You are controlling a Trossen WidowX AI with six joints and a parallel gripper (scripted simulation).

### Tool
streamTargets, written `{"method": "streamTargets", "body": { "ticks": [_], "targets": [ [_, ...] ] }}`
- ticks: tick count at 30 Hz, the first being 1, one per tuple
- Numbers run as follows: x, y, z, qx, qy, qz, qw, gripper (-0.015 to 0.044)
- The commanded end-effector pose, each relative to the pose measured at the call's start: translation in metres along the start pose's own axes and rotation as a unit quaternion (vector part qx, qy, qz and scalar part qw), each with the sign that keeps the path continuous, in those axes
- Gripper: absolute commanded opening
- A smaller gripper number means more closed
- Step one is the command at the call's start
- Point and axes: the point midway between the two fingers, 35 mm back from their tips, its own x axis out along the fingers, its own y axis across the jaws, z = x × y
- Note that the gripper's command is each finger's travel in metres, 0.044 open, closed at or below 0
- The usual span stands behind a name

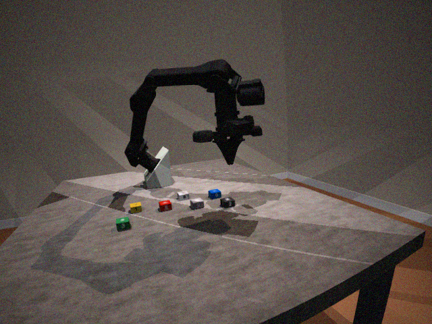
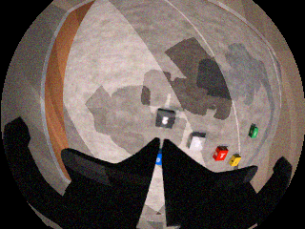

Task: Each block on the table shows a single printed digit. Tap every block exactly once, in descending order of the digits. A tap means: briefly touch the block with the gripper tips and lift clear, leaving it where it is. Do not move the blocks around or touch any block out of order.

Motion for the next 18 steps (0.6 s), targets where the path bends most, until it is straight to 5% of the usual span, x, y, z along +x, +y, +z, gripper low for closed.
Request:
{"method": "streamTargets", "body": {
  "ticks": [1,5,18],
  "targets": [
    [0.030,-0.001,0.000,-0.003,0.004,-0.005,1.000,0.0020],
    [0.075,-0.003,-0.002,-0.003,0.004,-0.006,1.000,0.0020],
    [0.084,-0.003,-0.002,-0.003,0.004,-0.007,1.000,0.0020]
  ]
}}
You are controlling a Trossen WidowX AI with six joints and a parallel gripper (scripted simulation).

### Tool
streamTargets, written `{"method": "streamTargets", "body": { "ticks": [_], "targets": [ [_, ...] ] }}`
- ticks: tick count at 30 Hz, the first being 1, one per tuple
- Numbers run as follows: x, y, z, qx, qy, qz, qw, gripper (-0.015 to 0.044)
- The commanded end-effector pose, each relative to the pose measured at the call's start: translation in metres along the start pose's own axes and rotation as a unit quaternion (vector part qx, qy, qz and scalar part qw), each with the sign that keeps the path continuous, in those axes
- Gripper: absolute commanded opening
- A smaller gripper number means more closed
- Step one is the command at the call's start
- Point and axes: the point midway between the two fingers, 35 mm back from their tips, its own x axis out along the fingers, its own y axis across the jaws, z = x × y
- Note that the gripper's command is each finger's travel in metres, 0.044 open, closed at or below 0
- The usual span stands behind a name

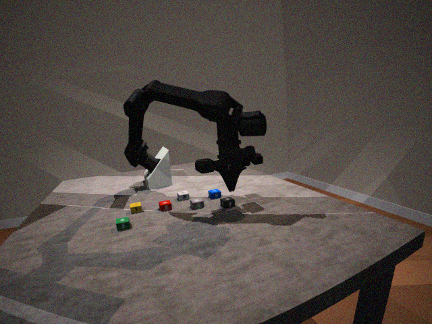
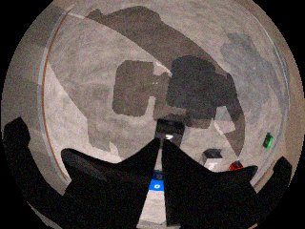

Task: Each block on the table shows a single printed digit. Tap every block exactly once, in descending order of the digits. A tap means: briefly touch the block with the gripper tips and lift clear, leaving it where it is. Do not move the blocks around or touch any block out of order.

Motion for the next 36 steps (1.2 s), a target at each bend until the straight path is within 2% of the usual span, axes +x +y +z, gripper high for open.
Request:
{"method": "streamTargets", "body": {
  "ticks": [1,19,22,27,33,36],
  "targets": [
    [0.007,-0.001,-0.001,-0.004,0.001,-0.004,1.000,0.0020],
    [0.029,-0.002,-0.002,-0.004,0.001,-0.005,1.000,0.0020],
    [0.002,-0.001,-0.001,-0.004,0.001,-0.004,1.000,0.0020],
    [-0.004,-0.001,-0.001,-0.004,0.001,-0.004,1.000,0.0020],
    [-0.074,0.000,-0.001,-0.004,0.002,-0.003,1.000,0.0020],
    [-0.083,0.000,-0.002,-0.004,0.002,-0.003,1.000,0.0020]
  ]
}}
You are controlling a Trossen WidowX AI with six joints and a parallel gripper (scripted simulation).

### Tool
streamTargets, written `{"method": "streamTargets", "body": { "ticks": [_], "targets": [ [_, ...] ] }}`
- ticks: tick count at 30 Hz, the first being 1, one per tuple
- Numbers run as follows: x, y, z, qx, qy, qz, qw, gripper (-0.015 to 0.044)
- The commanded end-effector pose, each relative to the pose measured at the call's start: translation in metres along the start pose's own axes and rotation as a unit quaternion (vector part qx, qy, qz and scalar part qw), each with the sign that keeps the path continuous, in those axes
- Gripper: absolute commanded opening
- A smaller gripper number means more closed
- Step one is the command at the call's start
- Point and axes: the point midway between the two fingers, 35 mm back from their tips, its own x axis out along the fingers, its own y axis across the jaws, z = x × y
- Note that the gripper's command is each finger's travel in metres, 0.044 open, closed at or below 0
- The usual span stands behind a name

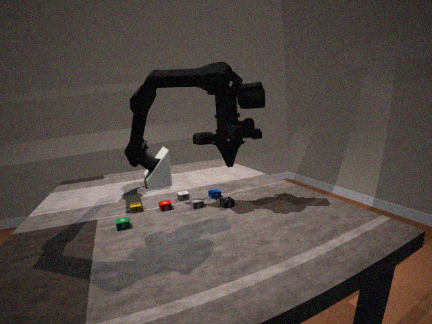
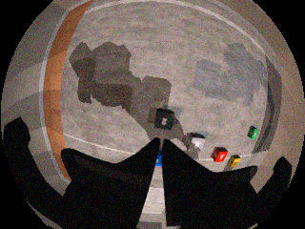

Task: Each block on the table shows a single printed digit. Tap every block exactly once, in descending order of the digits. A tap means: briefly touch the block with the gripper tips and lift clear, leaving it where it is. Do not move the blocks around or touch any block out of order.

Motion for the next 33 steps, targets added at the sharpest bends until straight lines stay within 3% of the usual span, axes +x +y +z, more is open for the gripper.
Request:
{"method": "streamTargets", "body": {
  "ticks": [1,11,22,28,33],
  "targets": [
    [-0.010,-0.001,-0.002,0.002,0.003,0.002,1.000,0.0020],
    [-0.028,-0.122,-0.010,0.000,0.004,0.004,1.000,0.0020],
    [-0.014,-0.254,-0.081,-0.001,0.006,-0.003,1.000,0.0020],
    [-0.008,-0.267,-0.094,-0.001,0.007,-0.005,1.000,0.0020],
    [0.052,-0.268,-0.093,-0.001,0.006,-0.004,1.000,0.0020]
  ]
}}
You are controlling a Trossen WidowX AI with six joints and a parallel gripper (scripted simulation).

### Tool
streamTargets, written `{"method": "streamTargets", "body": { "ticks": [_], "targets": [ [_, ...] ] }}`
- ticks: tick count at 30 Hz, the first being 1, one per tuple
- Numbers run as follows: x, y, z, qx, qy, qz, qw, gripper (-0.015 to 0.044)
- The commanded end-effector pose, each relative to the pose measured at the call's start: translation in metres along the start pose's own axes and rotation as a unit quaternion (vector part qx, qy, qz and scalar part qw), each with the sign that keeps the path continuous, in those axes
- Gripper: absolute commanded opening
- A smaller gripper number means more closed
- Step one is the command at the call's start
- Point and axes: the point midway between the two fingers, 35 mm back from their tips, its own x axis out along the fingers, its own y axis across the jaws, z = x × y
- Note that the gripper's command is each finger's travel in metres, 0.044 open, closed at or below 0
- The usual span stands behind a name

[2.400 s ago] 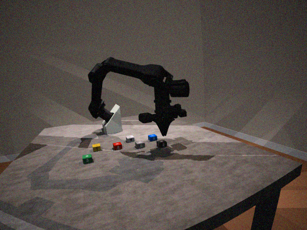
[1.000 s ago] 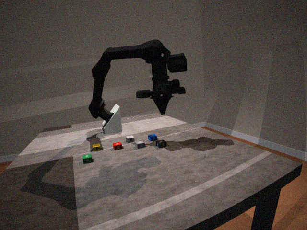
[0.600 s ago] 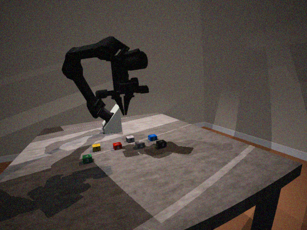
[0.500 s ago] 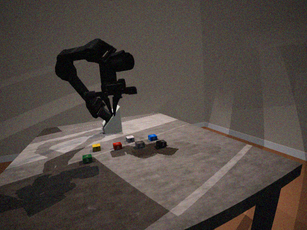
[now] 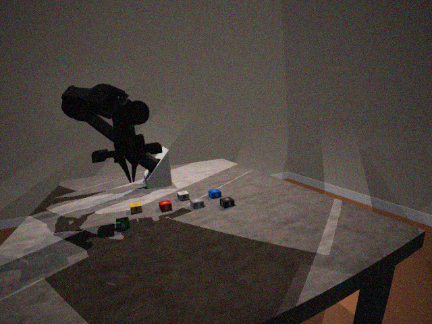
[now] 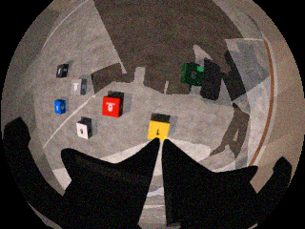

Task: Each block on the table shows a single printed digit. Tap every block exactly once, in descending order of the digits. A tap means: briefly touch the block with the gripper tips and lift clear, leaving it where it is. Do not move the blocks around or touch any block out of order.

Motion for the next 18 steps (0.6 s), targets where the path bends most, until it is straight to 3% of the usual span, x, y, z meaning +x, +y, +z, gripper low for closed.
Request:
{"method": "streamTargets", "body": {
  "ticks": [1,18],
  "targets": [
    [0.040,-0.004,-0.007,-0.003,0.010,-0.008,1.000,0.0020],
    [0.068,-0.005,-0.009,-0.003,0.010,-0.010,1.000,0.0020]
  ]
}}
